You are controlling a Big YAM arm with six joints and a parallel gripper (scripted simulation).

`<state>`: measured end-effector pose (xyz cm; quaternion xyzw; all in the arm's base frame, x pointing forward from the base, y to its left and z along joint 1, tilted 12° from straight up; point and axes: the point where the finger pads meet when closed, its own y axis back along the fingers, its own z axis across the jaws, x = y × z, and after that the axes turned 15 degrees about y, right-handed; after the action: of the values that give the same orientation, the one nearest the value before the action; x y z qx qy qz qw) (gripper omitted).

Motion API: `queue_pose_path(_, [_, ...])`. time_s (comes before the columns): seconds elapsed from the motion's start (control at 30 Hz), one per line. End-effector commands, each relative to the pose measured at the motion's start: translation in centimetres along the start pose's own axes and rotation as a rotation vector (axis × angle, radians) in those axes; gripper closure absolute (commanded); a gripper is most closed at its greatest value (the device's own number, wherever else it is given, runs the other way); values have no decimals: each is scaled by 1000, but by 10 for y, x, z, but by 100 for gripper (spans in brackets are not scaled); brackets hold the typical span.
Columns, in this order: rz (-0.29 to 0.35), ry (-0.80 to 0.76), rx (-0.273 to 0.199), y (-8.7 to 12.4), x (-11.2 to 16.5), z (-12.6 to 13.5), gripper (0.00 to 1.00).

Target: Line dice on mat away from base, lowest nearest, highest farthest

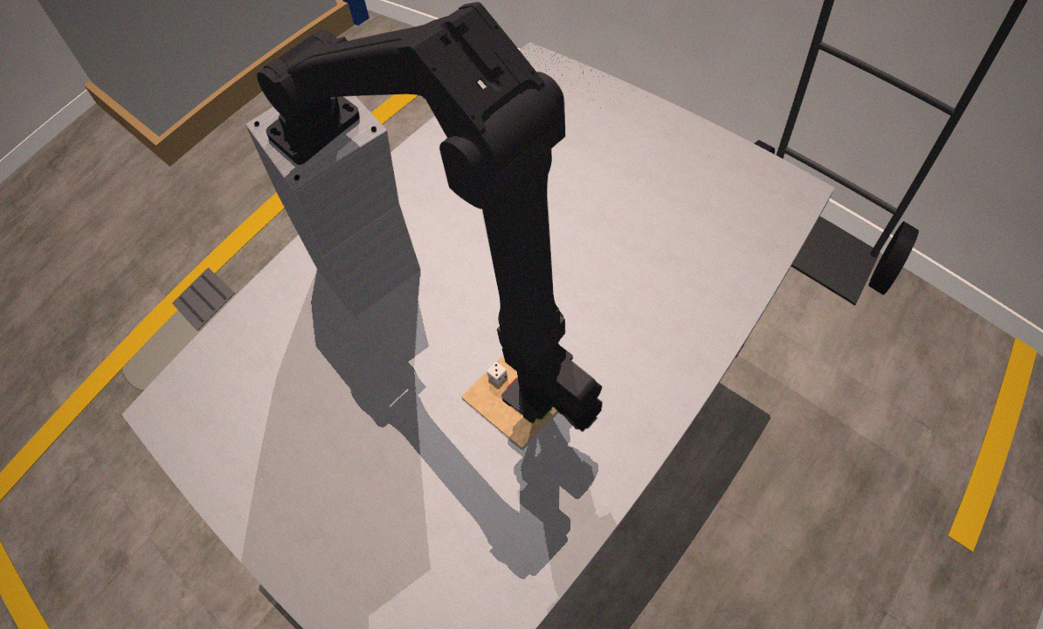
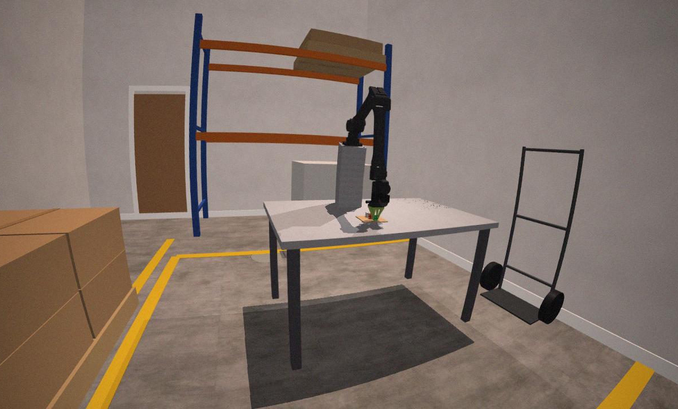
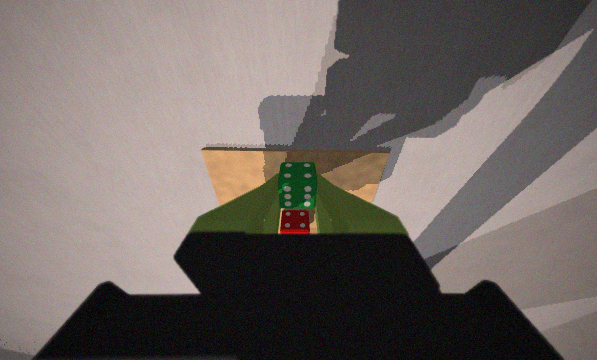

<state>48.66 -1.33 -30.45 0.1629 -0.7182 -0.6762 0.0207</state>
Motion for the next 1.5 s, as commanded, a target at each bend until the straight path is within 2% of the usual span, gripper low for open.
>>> queue_pose_path(0.0, [5,8,-5,-4,7,4,80])
queue_pose_path(1.47, [1,5,-3,-4,6,8,80])
